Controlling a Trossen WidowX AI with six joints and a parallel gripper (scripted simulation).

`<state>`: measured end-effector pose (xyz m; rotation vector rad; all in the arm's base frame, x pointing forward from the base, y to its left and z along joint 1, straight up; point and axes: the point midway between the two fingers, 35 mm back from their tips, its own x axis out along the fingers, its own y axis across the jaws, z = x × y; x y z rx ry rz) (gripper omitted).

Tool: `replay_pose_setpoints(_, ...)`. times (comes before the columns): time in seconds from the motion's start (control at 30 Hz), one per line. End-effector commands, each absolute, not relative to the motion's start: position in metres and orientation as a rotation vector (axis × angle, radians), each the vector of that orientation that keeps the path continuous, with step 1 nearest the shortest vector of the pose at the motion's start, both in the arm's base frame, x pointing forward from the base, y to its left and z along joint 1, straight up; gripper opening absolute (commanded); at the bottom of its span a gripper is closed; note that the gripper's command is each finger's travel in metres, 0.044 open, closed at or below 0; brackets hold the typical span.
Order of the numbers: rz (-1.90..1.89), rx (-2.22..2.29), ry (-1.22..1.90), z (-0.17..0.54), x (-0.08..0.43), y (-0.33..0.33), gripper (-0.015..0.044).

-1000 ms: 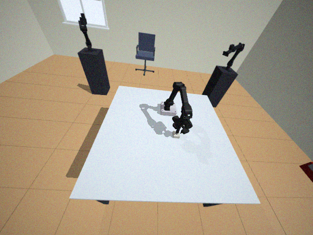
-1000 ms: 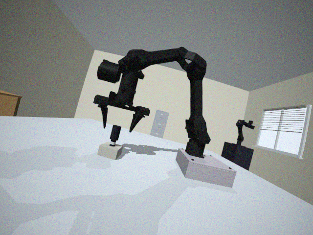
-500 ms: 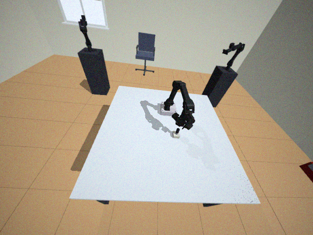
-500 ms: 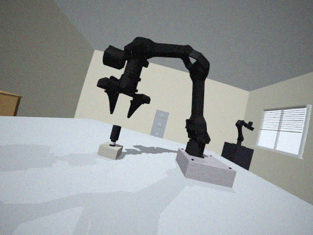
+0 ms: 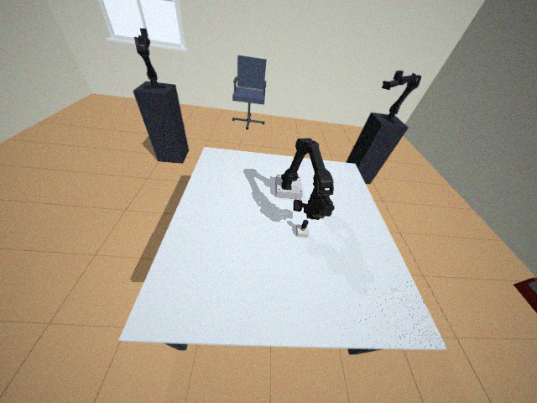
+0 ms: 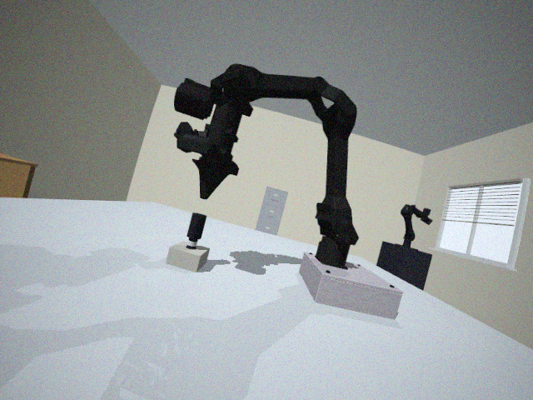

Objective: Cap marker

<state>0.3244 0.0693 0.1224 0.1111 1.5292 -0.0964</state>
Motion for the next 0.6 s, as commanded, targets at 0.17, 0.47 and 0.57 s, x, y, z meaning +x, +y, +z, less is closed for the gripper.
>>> replay_pose_setpoints(0.17, -0.023, 0.036, 1.536, 0.12, 0.324, 0.069, 0.0)
replay_pose_setpoints(0.47, -0.023, 0.036, 1.536, 0.111, 0.324, 0.069, 0.0)
replay_pose_setpoints(0.57, -0.023, 0.036, 1.536, 0.106, 0.324, 0.069, 0.0)
